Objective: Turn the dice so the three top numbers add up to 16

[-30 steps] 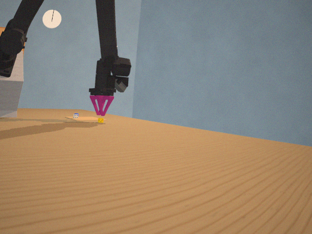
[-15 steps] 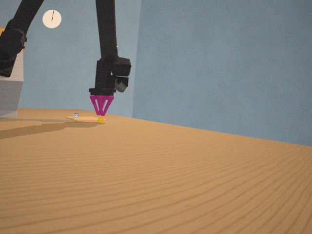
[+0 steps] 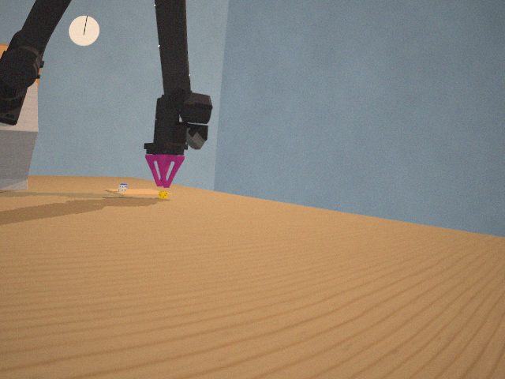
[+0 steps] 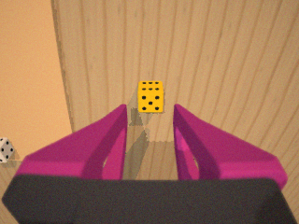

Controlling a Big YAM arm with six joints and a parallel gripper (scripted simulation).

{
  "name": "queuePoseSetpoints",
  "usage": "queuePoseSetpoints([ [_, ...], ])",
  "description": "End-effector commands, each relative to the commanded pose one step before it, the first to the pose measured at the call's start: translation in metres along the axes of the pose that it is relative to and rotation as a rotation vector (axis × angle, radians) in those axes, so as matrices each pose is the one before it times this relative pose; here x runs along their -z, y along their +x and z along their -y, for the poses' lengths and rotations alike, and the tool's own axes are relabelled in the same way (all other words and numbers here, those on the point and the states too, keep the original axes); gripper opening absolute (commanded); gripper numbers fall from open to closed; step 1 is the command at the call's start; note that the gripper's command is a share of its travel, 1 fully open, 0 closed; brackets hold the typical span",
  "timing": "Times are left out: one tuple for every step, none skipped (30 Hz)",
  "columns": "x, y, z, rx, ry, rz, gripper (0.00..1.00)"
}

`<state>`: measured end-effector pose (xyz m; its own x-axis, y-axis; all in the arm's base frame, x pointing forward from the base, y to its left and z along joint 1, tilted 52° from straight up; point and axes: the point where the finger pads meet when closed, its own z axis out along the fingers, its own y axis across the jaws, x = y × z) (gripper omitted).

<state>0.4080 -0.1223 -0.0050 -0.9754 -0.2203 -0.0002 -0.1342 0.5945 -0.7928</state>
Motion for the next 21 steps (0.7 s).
queuePoseSetpoints([
  [0.00308, -0.00878, -0.00735, 0.00267, -0.00214, 0.01550, 0.30],
  [0.00000, 0.00000, 0.00000, 0.00000, 0.00000, 0.00000, 0.30],
  [0.00002, -0.00009, 0.00004, -0.00005, 0.00001, 0.00005, 0.30],
  [0.00004, -0.00021, 0.00009, -0.00013, 0.00003, 0.00012, 0.30],
  [0.00007, -0.00034, 0.00015, -0.00020, 0.00005, 0.00019, 0.30],
  [0.00010, -0.00047, 0.00021, -0.00026, 0.00007, 0.00027, 0.30],
  [0.00012, -0.00057, 0.00026, -0.00031, 0.00008, 0.00033, 0.30],
  [0.00013, -0.00064, 0.00029, -0.00034, 0.00009, 0.00037, 0.30],
  [0.00014, -0.00066, 0.00030, -0.00034, 0.00010, 0.00038, 0.30],
  [0.00012, -0.00063, 0.00030, -0.00035, 0.00009, 0.00034, 0.30],
  [0.00000, 0.00005, -0.00003, 0.00059, -0.00015, -0.00048, 0.30],
  [-0.00012, 0.00078, -0.00041, 0.00165, -0.00040, -0.00129, 0.30],
  [-0.00021, 0.00123, -0.00062, 0.00225, -0.00054, -0.00179, 0.30],
  [-0.00018, 0.00096, -0.00046, 0.00163, -0.00040, -0.00139, 0.30],
  [-0.00005, 0.00012, -0.00001, 0.00016, -0.00005, -0.00028, 0.30],
  [-0.00001, 0.00000, 0.00002, -0.00003, 0.00000, -0.00003, 0.30],
  [0.00000, 0.00000, 0.00000, 0.00000, 0.00000, 0.00000, 0.30],
  [0.00000, 0.00000, 0.00000, 0.00000, 0.00000, 0.00000, 0.30],
  [0.00000, 0.00000, 0.00000, 0.00000, 0.00000, 0.00000, 0.30],
  [0.00000, 0.00000, 0.00000, 0.00000, 0.00000, 0.00000, 0.30],
  [0.00000, 0.00000, 0.00000, 0.00000, 0.00000, 0.00000, 0.30],
])
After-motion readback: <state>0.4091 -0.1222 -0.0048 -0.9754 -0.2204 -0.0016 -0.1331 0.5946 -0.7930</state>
